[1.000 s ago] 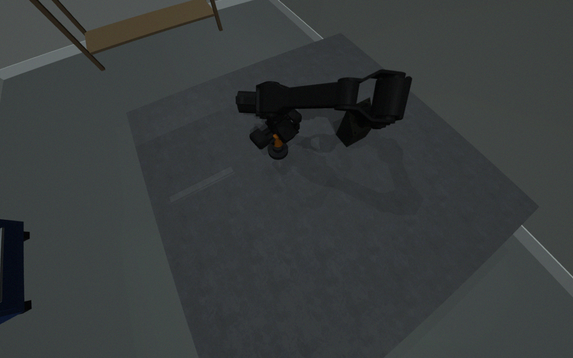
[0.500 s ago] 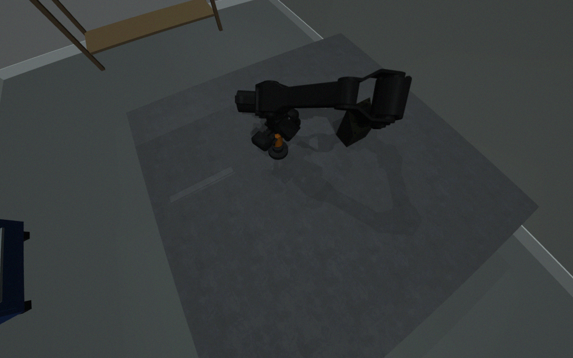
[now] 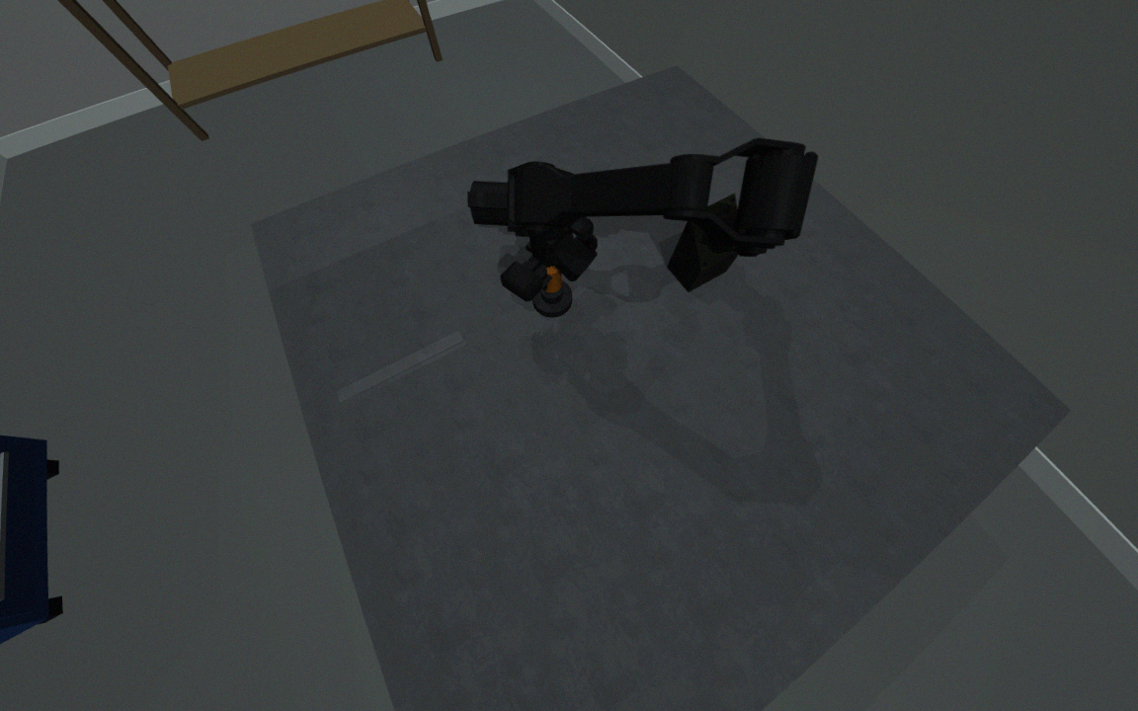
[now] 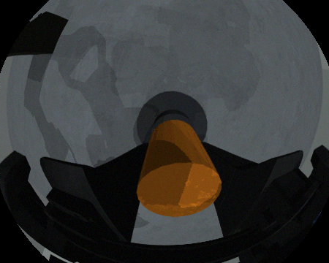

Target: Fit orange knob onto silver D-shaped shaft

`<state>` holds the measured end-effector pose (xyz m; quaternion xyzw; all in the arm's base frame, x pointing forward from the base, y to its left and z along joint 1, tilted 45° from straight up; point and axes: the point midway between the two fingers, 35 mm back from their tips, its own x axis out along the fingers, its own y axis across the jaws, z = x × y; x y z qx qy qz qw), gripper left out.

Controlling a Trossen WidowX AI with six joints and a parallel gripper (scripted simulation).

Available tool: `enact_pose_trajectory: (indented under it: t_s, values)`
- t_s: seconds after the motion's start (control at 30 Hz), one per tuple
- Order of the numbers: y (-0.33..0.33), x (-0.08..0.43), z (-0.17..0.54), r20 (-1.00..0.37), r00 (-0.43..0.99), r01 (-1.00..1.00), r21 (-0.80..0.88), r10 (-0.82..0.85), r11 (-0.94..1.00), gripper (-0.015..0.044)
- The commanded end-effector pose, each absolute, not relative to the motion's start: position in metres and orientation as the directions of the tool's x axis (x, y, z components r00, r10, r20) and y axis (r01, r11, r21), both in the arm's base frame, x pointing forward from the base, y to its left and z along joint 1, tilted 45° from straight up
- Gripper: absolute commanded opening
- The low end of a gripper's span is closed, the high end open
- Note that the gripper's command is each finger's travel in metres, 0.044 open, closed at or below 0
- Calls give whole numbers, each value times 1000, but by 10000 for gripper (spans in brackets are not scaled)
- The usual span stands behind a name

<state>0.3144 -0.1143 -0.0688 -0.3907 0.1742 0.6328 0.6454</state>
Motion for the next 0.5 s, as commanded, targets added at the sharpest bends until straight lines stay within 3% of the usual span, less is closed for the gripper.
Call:
enact_pose_trajectory:
  t_s: [0.0, 0.47]
  values:
    - [-115, 315, -68, -718, 143, -951, -290, 681, -106, 0]
    - [-117, 315, -67, -718, 143, -874, -415, 681, -254, 0]
